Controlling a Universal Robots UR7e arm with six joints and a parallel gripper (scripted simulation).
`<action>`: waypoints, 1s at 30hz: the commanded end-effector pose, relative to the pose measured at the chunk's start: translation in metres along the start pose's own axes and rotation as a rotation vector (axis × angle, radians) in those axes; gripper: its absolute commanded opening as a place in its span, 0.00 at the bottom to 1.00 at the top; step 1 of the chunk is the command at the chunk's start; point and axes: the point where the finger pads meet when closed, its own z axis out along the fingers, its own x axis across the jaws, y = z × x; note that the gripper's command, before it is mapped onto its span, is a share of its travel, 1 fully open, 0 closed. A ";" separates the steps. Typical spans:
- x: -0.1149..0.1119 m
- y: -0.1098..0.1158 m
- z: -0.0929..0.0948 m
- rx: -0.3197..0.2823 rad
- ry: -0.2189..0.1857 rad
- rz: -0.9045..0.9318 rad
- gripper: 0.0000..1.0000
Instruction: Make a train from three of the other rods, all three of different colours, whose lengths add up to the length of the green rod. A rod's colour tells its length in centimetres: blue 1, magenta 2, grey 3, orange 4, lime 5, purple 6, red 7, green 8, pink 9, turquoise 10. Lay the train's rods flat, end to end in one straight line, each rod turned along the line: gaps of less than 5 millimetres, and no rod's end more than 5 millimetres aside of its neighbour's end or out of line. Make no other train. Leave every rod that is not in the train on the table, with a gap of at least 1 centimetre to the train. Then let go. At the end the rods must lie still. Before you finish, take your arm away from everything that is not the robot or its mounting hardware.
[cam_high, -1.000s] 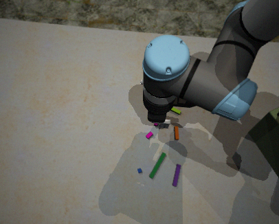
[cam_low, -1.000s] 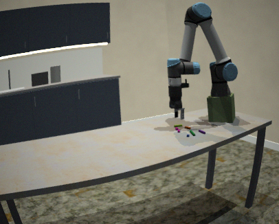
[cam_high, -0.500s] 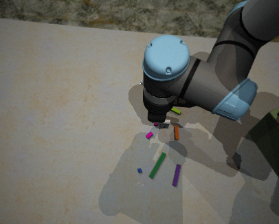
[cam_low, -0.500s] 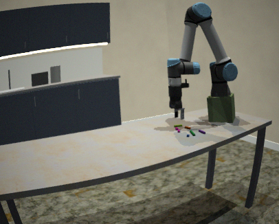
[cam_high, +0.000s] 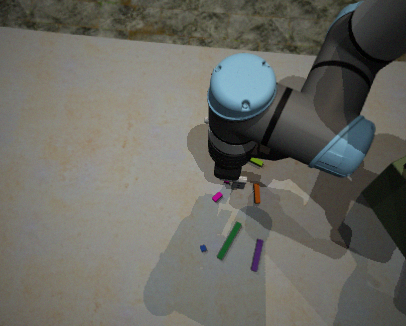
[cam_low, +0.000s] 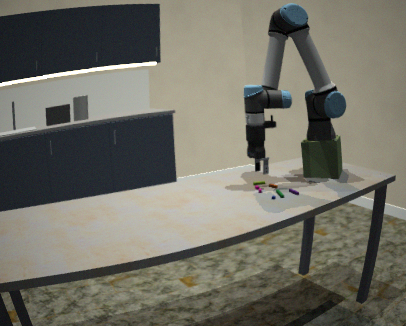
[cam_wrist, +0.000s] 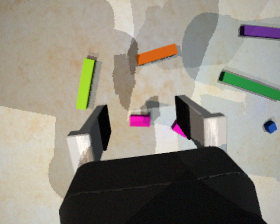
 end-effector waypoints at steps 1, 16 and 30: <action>0.005 0.000 0.000 -0.001 0.000 0.058 1.00; 0.037 -0.004 0.000 -0.001 0.000 0.434 1.00; 0.067 -0.005 0.001 -0.001 0.000 0.816 1.00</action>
